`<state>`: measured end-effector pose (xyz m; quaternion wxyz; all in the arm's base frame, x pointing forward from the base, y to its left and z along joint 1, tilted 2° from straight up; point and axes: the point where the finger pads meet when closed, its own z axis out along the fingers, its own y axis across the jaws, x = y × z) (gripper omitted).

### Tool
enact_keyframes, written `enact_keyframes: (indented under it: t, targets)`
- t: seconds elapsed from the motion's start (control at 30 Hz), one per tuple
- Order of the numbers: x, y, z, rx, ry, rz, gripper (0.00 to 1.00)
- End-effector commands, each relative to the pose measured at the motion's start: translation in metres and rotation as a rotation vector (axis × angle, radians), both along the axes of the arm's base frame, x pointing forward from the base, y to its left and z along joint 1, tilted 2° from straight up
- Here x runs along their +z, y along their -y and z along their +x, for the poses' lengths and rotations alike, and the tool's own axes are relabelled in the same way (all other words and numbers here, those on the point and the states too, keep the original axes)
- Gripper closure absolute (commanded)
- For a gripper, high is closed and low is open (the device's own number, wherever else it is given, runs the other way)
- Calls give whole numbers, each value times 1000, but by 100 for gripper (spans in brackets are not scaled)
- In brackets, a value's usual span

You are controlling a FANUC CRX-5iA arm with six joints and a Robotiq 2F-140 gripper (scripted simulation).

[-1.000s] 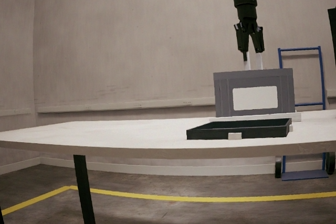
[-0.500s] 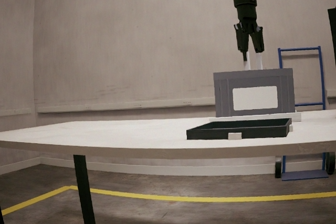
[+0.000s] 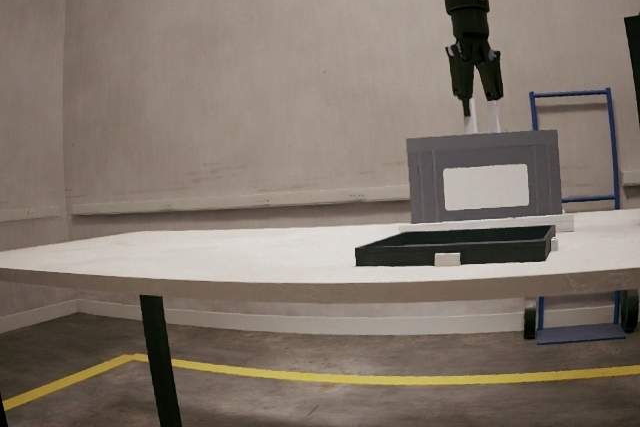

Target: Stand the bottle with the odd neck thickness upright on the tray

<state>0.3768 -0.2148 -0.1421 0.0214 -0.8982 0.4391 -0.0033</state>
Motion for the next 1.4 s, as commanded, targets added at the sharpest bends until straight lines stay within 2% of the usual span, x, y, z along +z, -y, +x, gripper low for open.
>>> enact_keyframes:
  t: [0.0, 1.37]
  targets:
    - [1, 0, 1, 0, 1, -1, 56]
    - [-5, 0, 1, 0, 1, -1, 56]
